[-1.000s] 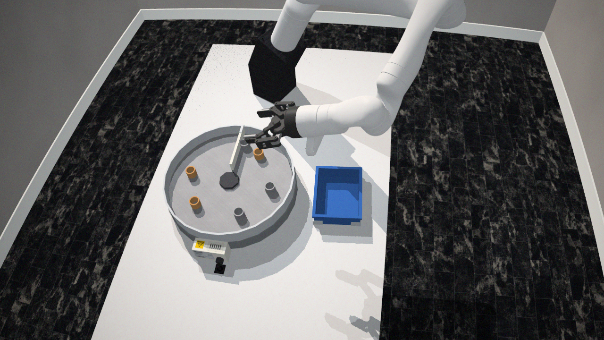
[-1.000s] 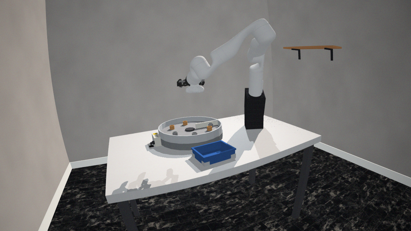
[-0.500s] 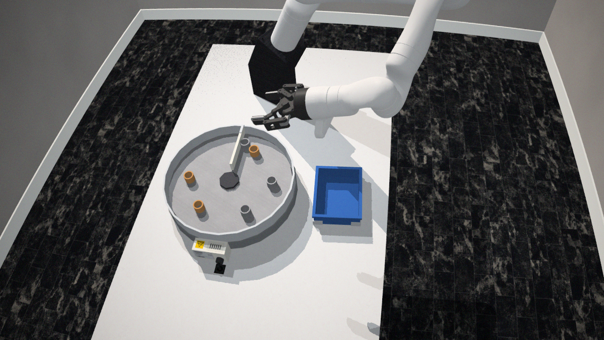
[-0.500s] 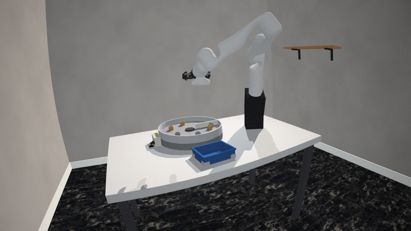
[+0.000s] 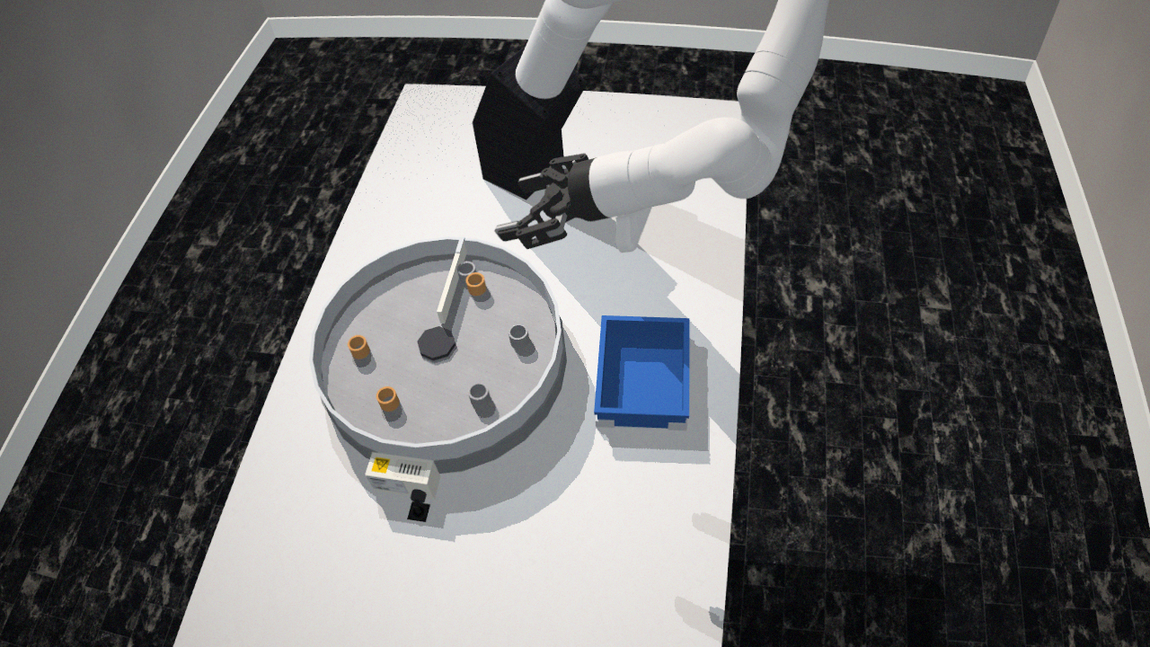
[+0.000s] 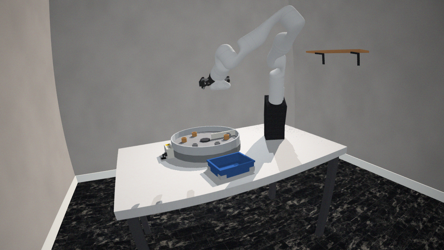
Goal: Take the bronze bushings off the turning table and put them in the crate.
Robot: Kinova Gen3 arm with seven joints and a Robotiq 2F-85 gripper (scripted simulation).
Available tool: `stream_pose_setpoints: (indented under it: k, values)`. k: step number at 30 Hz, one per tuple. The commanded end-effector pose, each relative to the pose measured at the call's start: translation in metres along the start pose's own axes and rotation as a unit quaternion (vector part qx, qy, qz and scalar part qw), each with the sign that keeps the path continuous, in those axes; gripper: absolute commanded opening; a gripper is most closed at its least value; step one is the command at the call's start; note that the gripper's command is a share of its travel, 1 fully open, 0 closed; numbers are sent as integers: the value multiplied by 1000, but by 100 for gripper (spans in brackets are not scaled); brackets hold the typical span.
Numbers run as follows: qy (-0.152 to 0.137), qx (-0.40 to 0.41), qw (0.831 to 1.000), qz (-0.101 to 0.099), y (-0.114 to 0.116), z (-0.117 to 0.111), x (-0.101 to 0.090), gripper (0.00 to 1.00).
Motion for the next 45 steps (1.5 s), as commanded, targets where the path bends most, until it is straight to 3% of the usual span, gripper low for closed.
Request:
stream_pose_setpoints:
  k: [1,13,18,30,35,45]
  values:
    - [66,17,998,-17,3,14,-2,100]
    - [66,17,998,-17,3,14,-2,100]
    - [182,25,982,-43,4,23,0,100]
    - [182,25,982,-43,4,23,0,100]
    - [295,33,953,-68,5,30,4,100]
    - [295,33,953,-68,5,30,4,100]
Point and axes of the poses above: the point where the finger pads meet when closed, its own x axis out along the fingers, its own y axis across the jaws, z = x × y, the point moved 4 cm from there along -x, back along the fingers, and after that the axes turned 7 degrees about x, right-handed, at the moved point
